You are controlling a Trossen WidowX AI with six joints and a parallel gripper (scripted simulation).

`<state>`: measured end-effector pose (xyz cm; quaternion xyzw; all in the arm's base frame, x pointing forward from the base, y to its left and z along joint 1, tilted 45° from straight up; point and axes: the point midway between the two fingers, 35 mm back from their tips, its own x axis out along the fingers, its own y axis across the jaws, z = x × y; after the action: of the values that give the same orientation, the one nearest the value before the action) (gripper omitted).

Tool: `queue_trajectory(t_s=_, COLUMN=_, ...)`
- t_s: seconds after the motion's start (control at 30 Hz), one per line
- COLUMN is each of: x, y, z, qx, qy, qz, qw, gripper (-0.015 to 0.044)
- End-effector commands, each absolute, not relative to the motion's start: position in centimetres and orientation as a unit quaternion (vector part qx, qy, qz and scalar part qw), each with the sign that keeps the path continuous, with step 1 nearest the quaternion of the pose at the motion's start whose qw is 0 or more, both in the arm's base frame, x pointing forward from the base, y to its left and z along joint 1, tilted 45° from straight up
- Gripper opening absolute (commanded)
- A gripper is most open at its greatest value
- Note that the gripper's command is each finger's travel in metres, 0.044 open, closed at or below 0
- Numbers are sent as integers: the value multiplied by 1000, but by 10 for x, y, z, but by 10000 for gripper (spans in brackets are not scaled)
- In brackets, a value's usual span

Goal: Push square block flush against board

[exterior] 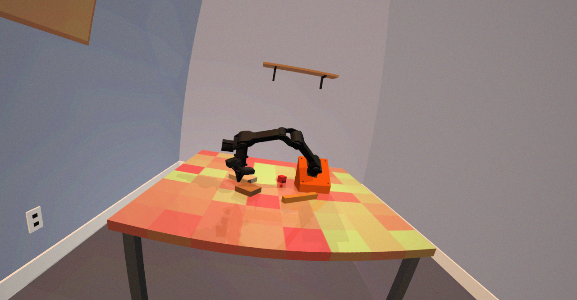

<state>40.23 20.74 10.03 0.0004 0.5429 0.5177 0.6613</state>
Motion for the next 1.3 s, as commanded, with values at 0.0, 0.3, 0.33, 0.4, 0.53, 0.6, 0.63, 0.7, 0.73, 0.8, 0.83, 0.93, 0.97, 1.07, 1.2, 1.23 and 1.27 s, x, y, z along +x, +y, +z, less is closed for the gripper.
queue_trajectory(t_s=0.0, x=396, y=215, z=112, qx=-38, qy=509, qz=551, qw=660, gripper=0)
queue_trajectory(t_s=0.3, x=386, y=229, z=128, qx=-109, qy=444, qz=605, qw=651, gripper=0)
queue_trajectory(t_s=0.33, x=386, y=229, z=128, qx=-109, qy=444, qz=605, qw=651, gripper=0)
queue_trajectory(t_s=0.4, x=385, y=238, z=119, qx=-109, qy=444, qz=605, qw=651, gripper=0)
queue_trajectory(t_s=0.53, x=379, y=267, z=89, qx=-108, qy=443, qz=606, qw=651, gripper=0)
queue_trajectory(t_s=0.6, x=379, y=267, z=89, qx=-108, qy=443, qz=606, qw=651, gripper=0)
queue_trajectory(t_s=0.63, x=379, y=267, z=89, qx=-108, qy=443, qz=606, qw=651, gripper=0)
queue_trajectory(t_s=0.7, x=379, y=267, z=88, qx=-108, qy=443, qz=606, qw=651, gripper=0)
queue_trajectory(t_s=0.73, x=379, y=266, z=88, qx=-108, qy=443, qz=606, qw=651, gripper=0)
queue_trajectory(t_s=0.8, x=378, y=265, z=86, qx=-109, qy=443, qz=606, qw=651, gripper=0)
queue_trajectory(t_s=0.83, x=378, y=263, z=85, qx=-109, qy=444, qz=606, qw=651, gripper=0)
queue_trajectory(t_s=0.93, x=376, y=260, z=82, qx=-109, qy=444, qz=606, qw=651, gripper=0)
queue_trajectory(t_s=0.97, x=376, y=259, z=81, qx=-109, qy=444, qz=606, qw=651, gripper=0)
queue_trajectory(t_s=1.07, x=374, y=255, z=78, qx=-109, qy=444, qz=606, qw=651, gripper=0)
queue_trajectory(t_s=1.2, x=372, y=251, z=74, qx=-109, qy=444, qz=605, qw=651, gripper=0)
queue_trajectory(t_s=1.23, x=372, y=250, z=73, qx=-109, qy=444, qz=605, qw=651, gripper=0)
queue_trajectory(t_s=1.27, x=371, y=248, z=72, qx=-109, qy=444, qz=605, qw=651, gripper=0)
